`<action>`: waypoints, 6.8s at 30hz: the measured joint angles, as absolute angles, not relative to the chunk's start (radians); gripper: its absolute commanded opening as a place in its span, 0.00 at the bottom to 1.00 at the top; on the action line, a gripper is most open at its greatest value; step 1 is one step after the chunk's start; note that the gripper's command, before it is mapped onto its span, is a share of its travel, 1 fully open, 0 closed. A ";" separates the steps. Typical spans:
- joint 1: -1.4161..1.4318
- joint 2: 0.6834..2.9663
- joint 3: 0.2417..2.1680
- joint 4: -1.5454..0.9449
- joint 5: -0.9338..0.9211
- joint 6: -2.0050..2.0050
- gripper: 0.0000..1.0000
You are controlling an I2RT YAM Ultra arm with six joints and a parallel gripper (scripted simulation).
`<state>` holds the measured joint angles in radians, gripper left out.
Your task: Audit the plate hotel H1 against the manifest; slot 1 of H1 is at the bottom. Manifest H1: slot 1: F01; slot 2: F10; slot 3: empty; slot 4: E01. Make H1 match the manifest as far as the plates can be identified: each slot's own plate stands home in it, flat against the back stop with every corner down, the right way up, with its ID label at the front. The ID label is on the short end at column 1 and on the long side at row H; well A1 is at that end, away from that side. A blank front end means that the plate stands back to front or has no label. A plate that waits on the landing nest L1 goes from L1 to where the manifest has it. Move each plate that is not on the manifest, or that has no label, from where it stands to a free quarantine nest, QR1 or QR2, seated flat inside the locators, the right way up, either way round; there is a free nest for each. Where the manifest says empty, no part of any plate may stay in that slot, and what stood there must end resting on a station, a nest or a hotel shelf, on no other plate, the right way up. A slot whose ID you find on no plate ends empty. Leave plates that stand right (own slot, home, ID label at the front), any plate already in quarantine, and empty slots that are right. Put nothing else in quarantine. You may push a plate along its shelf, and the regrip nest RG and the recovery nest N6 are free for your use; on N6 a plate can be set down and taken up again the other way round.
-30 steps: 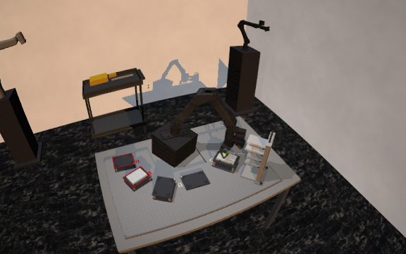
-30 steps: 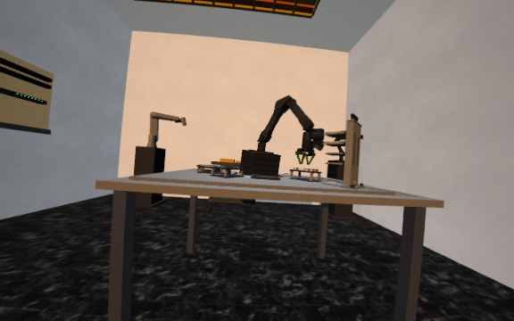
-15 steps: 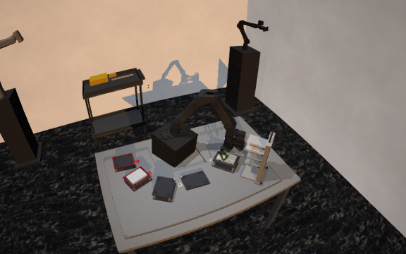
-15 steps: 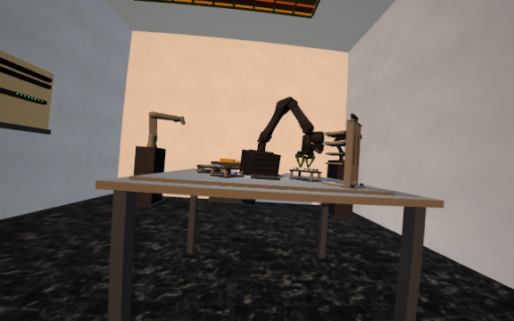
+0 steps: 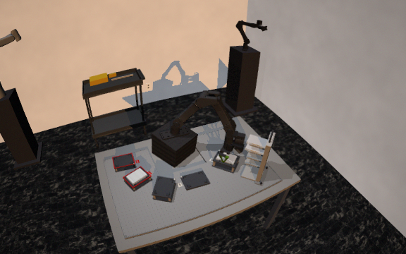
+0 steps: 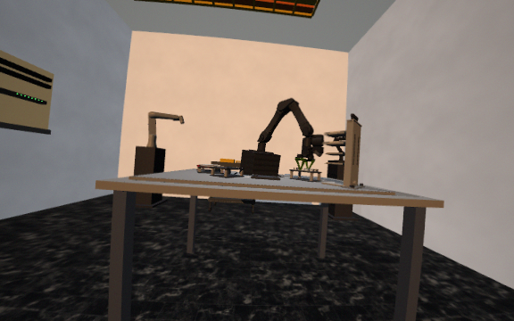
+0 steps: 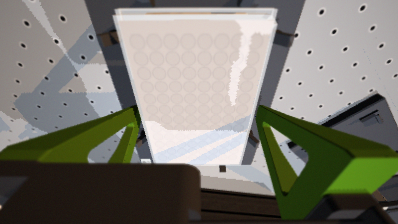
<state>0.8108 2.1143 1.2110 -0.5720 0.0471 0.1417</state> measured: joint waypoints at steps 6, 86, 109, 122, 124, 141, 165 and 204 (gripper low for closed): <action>0.810 2.118 1.210 -0.558 0.047 0.141 1.00; 0.817 2.015 1.237 -0.690 0.047 0.146 0.86; 0.820 1.973 1.261 -0.757 0.047 0.149 0.86; 0.820 1.961 1.270 -0.773 0.047 0.149 0.86; 0.820 1.960 1.271 -0.774 0.047 0.149 0.86; 0.825 1.892 1.335 -0.897 0.048 0.154 0.86; 0.834 1.833 1.473 -1.106 0.049 0.162 0.86; 0.637 1.754 1.438 -1.156 0.025 0.291 0.86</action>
<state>0.6369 1.7538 1.4384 -1.1557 0.0246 0.2909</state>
